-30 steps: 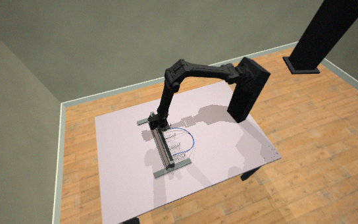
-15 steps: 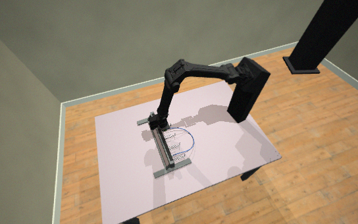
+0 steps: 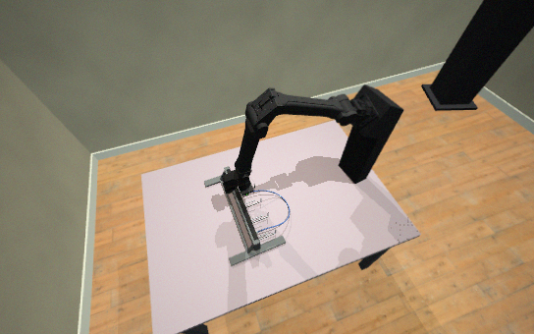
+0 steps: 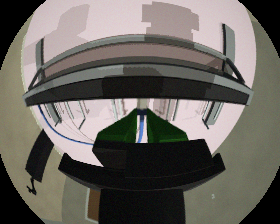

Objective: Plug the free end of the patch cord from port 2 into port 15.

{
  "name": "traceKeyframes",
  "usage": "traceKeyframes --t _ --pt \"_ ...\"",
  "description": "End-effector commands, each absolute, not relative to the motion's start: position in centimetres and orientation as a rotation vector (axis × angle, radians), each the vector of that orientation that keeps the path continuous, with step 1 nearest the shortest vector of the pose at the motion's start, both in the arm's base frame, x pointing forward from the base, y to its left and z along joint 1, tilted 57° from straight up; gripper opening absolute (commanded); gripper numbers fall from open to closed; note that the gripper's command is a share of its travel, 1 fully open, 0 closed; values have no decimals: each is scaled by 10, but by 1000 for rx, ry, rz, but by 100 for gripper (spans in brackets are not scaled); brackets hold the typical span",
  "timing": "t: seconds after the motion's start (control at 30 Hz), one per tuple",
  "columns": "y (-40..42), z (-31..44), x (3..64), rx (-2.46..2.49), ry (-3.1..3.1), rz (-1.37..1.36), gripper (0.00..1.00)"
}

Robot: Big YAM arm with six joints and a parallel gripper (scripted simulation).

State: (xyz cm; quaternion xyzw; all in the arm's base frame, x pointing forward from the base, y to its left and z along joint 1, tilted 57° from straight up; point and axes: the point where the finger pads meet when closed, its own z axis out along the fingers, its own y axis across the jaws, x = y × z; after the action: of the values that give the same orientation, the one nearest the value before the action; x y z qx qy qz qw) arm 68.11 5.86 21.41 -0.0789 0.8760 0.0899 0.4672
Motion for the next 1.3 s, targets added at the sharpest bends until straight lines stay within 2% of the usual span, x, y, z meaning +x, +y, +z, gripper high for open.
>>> traceKeyframes --t 0.0,1.27 --pt "64 204 682 -207 2158 219 0" --pt "61 216 688 -212 2144 211 0"
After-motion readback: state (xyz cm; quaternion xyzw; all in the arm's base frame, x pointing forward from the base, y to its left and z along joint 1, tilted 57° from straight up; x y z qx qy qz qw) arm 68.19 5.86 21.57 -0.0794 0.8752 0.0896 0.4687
